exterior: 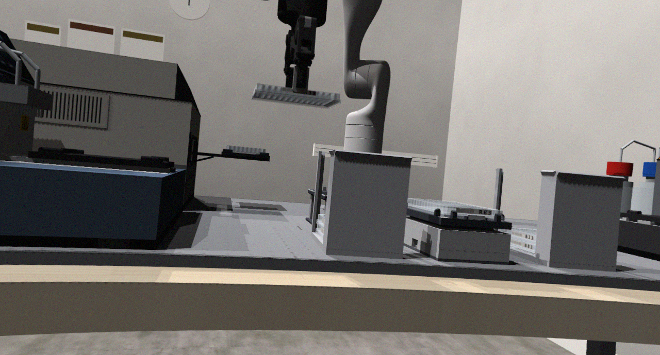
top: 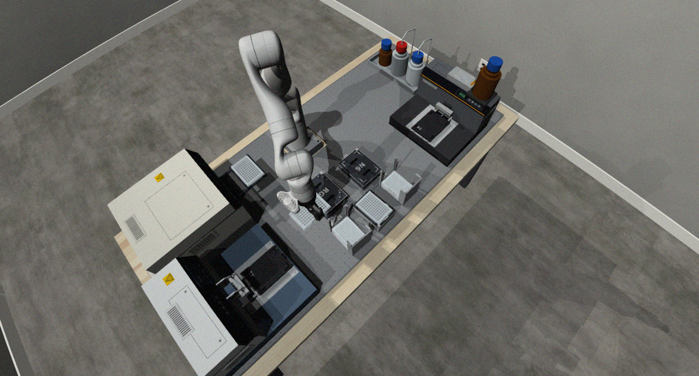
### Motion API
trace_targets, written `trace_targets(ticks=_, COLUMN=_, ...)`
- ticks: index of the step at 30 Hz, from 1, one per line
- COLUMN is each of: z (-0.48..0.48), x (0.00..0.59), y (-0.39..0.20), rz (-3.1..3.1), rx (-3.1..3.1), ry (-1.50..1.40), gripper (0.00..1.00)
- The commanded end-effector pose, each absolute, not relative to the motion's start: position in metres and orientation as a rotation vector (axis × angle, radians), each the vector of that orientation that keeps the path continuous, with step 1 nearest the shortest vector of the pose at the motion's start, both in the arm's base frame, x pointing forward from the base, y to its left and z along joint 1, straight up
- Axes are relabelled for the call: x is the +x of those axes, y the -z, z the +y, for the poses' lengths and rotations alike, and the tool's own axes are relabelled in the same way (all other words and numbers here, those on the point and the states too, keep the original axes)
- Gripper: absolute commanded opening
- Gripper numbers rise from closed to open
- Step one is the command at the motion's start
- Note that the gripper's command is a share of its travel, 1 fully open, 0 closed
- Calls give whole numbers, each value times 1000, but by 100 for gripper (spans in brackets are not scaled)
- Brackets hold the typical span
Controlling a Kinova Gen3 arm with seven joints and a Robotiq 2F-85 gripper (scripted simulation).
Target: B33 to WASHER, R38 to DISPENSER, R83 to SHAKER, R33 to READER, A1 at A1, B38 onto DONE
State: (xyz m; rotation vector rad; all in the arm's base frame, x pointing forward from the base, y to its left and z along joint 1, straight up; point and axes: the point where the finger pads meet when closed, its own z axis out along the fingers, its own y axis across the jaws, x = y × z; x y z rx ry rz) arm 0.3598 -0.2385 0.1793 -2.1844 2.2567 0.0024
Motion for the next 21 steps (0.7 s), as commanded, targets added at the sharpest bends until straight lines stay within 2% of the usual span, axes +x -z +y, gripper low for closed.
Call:
trace_targets(ticks=1, z=-231, x=360, y=-180, rz=2257, rx=-2184, ry=2, gripper=94)
trace_targets(ticks=21, z=-174, x=358, y=-180, rz=2256, rx=-2184, ry=2, gripper=94)
